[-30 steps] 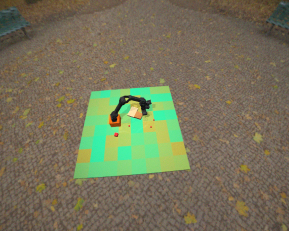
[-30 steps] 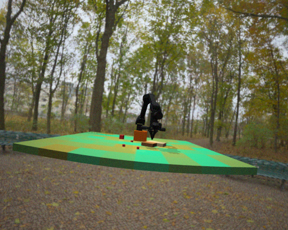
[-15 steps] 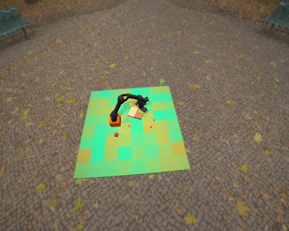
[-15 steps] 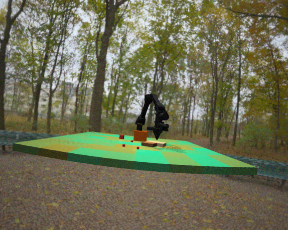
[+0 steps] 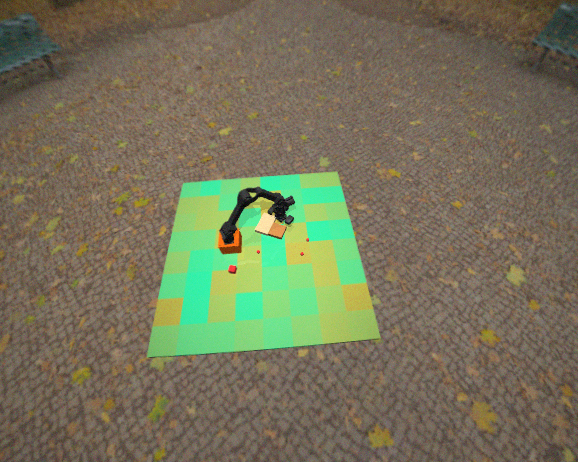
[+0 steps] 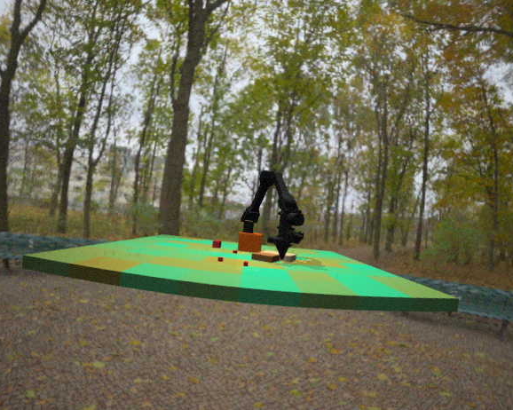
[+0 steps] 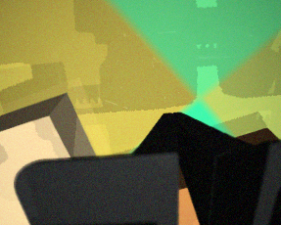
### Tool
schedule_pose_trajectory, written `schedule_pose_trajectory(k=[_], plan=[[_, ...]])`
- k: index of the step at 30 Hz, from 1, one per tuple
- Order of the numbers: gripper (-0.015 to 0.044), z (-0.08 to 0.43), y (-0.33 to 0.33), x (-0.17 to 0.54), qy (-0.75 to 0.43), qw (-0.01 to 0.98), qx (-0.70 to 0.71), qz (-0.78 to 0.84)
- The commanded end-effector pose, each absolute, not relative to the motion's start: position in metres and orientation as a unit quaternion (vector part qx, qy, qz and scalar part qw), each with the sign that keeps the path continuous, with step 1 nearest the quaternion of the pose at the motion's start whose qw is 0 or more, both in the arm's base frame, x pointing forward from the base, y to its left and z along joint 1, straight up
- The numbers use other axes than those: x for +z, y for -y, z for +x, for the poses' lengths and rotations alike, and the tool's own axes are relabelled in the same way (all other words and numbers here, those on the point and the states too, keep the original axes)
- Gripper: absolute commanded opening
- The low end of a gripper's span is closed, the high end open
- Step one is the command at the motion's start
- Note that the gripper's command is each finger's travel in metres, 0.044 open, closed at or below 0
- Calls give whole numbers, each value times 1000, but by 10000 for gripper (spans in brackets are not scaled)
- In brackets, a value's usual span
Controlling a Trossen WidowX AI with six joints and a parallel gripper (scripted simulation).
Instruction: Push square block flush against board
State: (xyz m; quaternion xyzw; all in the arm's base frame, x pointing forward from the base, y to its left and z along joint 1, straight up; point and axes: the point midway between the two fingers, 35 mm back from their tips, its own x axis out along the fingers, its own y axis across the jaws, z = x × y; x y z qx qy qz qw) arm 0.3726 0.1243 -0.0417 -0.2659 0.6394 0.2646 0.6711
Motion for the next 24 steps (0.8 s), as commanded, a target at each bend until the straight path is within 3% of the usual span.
schedule_pose_trajectory(k=[1,24], plan=[[0,369,-125,-53,-641,665,271,-270],[0,356,-111,-53,-641,665,271,-270]])
